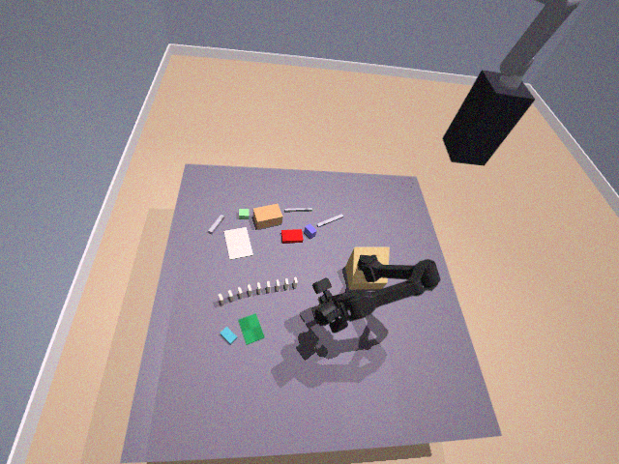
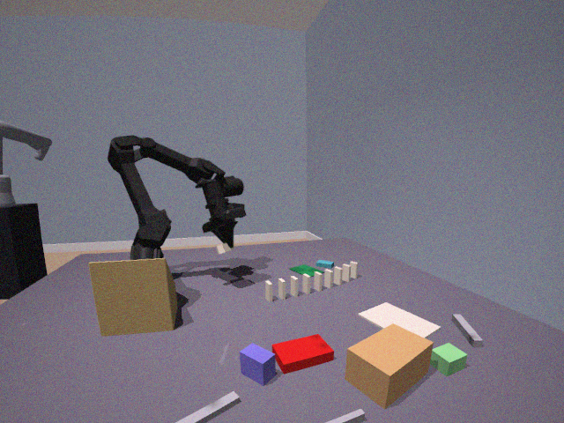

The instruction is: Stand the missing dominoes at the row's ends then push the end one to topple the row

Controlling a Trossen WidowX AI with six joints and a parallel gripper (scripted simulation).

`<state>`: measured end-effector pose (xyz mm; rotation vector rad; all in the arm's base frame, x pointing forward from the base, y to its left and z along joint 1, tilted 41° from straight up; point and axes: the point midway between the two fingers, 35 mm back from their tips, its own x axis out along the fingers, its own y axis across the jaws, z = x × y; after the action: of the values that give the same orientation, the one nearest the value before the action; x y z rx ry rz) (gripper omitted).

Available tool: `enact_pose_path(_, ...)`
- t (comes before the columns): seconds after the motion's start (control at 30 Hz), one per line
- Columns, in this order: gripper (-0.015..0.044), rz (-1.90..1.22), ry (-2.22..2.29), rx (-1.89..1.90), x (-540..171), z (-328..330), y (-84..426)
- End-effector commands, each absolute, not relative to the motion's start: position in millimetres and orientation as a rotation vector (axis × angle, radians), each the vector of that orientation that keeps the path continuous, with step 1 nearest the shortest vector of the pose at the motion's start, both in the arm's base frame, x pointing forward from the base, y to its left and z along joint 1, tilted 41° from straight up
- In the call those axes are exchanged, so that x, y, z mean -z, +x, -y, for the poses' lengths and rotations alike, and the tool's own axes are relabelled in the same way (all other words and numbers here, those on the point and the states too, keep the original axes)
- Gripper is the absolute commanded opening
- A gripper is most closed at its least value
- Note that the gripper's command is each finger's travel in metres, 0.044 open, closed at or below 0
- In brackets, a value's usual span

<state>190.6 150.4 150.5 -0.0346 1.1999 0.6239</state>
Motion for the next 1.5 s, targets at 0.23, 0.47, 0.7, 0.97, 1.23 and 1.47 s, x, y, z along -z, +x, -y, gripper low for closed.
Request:
enact_pose_path(0.23, 0.0026, -0.997, -0.124, -0.567, -144, -163, 198)
enact_pose_path(0.47, 0.0026, -0.853, -0.144, -0.53, -144, -173, 202)
enact_pose_path(0.7, 0.0026, -0.709, -0.13, -0.498, -148, -181, 203)
enact_pose_path(0.97, 0.0026, -0.551, -0.074, -0.465, -156, -189, 200)
enact_pose_path(1.23, 0.0026, -0.408, 0.019, -0.435, -166, -193, 192)
enact_pose_path(1.47, 0.0026, -0.299, 0.128, -0.411, -174, -192, 182)
